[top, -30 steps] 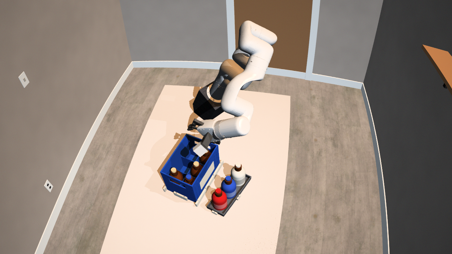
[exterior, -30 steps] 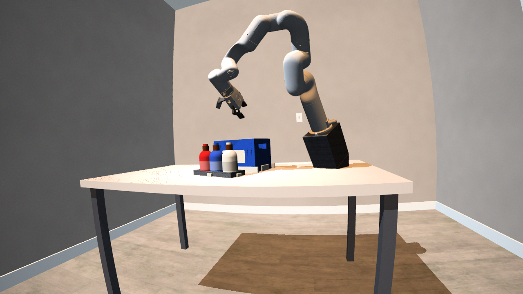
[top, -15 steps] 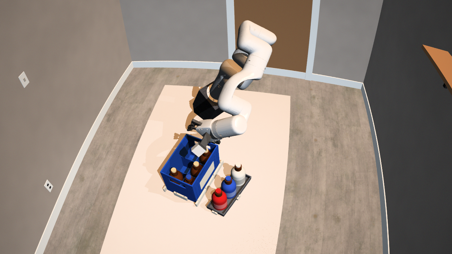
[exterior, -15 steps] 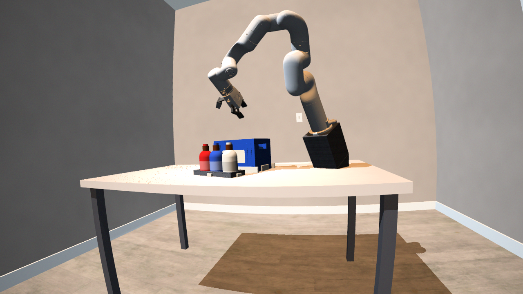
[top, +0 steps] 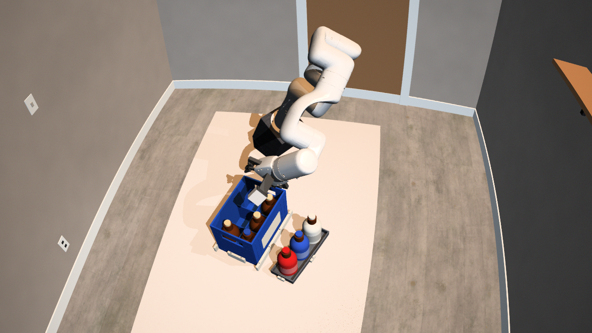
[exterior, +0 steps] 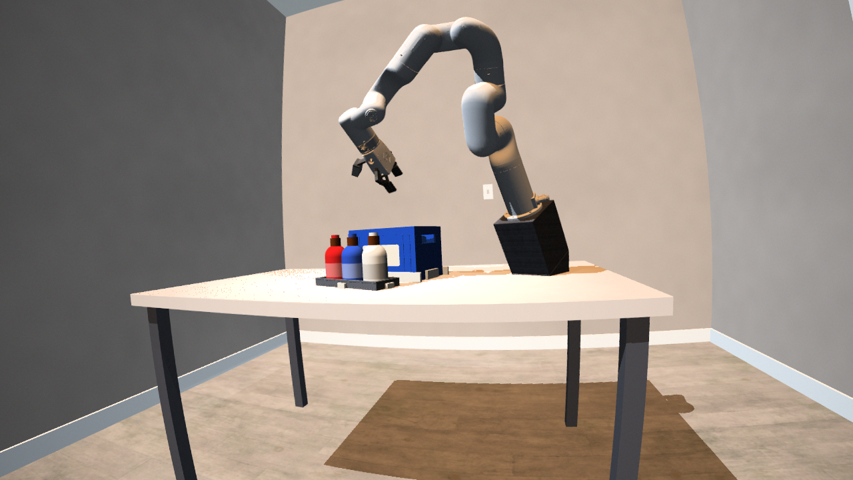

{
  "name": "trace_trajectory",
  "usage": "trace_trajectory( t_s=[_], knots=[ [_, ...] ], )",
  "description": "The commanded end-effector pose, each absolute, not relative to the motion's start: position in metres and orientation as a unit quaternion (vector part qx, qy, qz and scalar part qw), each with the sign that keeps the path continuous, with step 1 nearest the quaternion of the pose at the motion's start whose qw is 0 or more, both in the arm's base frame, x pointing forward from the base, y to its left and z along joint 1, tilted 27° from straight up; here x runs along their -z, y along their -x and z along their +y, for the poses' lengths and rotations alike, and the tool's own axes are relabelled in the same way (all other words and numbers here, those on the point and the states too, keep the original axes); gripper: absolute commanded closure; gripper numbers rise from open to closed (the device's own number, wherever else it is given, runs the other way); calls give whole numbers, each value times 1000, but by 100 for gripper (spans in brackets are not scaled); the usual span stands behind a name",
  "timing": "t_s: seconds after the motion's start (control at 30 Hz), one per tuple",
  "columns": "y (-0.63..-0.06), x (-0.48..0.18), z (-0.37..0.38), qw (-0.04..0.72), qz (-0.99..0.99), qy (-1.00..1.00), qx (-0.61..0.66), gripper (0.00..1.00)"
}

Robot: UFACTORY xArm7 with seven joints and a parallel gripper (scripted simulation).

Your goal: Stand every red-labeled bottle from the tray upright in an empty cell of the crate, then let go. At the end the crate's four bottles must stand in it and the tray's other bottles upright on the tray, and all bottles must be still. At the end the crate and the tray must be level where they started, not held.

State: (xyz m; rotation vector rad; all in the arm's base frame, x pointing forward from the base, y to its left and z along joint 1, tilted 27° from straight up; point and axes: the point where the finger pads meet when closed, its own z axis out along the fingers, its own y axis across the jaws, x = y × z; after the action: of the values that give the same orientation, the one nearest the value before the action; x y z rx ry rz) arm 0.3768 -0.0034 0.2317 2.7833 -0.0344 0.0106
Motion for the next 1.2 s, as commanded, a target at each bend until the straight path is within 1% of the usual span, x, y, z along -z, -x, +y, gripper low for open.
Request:
trace_trajectory(
  t_s=[0.0, 0.53, 0.57, 1.1, 1.13, 1.17],
  knots=[
    [-382, -236, -2, 131, -11, -991, 3, 0],
    [-382, -236, -2, 131, -11, -991, 3, 0],
    [-387, -239, -1, 86, -8, -996, 6, 0],
    [-387, -239, -1, 86, -8, -996, 6, 0],
    [-393, -244, 0, 41, -4, -999, 5, 0],
    [-393, -244, 0, 41, -4, -999, 5, 0]
  ],
)
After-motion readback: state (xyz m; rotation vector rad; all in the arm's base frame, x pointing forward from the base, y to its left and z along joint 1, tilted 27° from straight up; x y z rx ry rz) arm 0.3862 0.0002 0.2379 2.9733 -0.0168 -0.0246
